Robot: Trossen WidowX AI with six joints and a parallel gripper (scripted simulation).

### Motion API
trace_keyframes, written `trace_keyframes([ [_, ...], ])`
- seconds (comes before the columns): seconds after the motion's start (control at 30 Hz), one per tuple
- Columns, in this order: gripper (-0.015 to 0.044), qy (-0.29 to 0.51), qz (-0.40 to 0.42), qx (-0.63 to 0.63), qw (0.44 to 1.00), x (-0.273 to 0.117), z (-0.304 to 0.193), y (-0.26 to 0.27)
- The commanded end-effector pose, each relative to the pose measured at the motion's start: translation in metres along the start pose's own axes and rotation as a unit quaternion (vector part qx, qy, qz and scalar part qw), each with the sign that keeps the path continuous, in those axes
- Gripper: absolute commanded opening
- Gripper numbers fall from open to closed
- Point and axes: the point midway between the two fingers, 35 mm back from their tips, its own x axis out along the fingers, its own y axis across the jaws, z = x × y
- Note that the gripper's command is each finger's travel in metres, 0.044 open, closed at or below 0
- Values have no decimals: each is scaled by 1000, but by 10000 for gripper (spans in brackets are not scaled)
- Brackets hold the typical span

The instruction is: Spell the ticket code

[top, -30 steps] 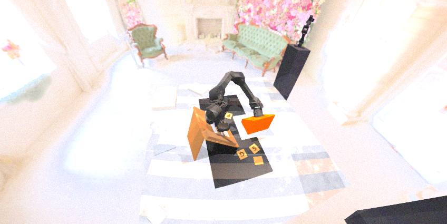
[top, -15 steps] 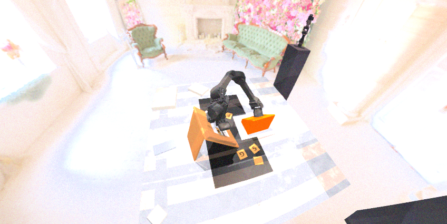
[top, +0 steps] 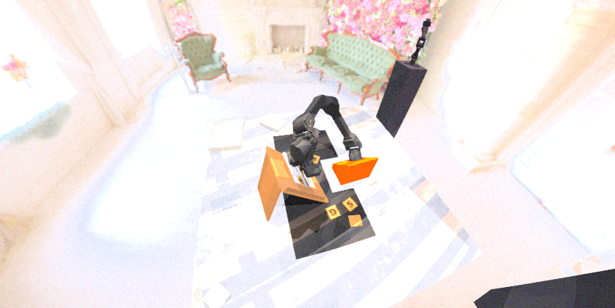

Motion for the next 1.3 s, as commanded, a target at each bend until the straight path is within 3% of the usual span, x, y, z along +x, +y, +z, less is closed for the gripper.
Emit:
trace_keyframes([
  [0.0, 26, -2, 1, -7, 1000, -1, 0, 0],
  [0.13, 131, -38, 23, -155, 987, -30, -3, -9],
  [0.27, 236, -91, 34, -329, 939, -63, -11, -21],
  [0.53, 440, -203, 1, -634, 746, -122, -35, -47],
  [0.77, 440, -256, -49, -761, 595, -149, -52, -62],
  [1.27, 440, -257, -51, -764, 590, -150, -53, -63],
])
